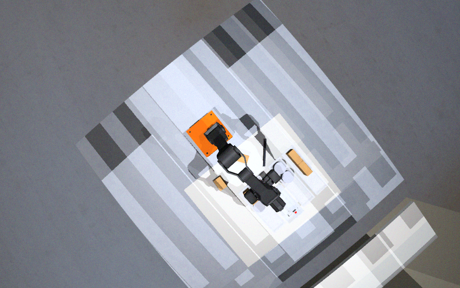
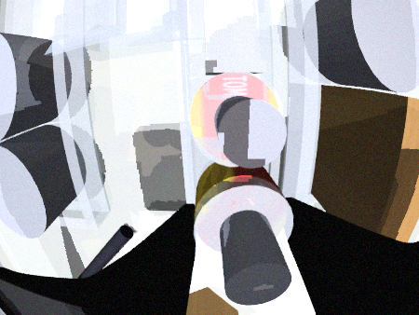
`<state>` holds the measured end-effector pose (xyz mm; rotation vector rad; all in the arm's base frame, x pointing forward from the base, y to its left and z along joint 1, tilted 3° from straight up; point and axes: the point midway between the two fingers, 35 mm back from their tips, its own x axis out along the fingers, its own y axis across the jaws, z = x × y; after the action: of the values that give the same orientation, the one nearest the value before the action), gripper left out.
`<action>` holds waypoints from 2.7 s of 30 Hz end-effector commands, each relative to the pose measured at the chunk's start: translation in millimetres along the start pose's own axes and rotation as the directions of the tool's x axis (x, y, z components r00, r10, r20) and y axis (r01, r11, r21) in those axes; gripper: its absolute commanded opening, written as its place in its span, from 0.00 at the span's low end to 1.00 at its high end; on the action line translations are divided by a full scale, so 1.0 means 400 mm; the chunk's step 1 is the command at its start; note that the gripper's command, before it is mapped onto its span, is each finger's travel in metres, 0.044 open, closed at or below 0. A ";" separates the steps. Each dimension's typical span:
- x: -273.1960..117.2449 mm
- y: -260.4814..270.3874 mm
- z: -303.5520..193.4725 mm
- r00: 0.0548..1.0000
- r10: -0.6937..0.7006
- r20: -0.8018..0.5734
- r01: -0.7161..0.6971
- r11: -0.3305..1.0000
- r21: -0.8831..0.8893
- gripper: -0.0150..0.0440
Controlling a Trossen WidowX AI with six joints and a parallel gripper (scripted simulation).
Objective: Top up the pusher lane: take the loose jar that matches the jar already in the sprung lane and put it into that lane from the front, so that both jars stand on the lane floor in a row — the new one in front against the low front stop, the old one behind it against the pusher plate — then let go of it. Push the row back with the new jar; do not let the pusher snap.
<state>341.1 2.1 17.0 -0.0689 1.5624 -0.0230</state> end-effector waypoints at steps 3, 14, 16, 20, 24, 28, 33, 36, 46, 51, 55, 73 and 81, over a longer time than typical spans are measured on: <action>0.001 0.000 0.018 1.000 0.002 0.030 -0.002 1.000 0.005 0.25; 0.008 0.000 0.018 1.000 0.002 0.030 -0.002 1.000 0.005 0.25; 0.010 0.000 0.018 1.000 0.002 0.030 -0.002 1.000 0.005 0.25; 0.012 0.000 0.018 1.000 0.002 0.030 -0.002 1.000 0.005 0.25; 0.015 0.000 0.017 1.000 0.002 0.030 -0.002 1.000 0.005 0.25; 0.018 0.000 0.017 1.000 0.002 0.029 -0.002 1.000 0.005 0.25; 0.021 0.000 0.017 1.000 0.002 0.029 -0.002 1.000 0.005 0.25; 0.023 0.000 0.016 1.000 0.002 0.029 -0.002 1.000 0.005 0.25; 0.029 0.000 0.015 1.000 0.002 0.029 -0.002 1.000 0.005 0.25; 0.033 0.000 0.015 1.000 0.002 0.029 -0.002 1.000 0.005 0.25; 0.035 0.000 0.014 1.000 0.002 0.029 -0.002 1.000 0.005 0.25; 0.048 0.000 0.011 1.000 0.002 0.029 -0.002 1.000 0.005 0.25; 0.049 0.000 0.008 1.000 0.002 0.029 -0.002 1.000 0.005 0.25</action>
<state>340.2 0.9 -3.3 -0.0659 1.5538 -0.0257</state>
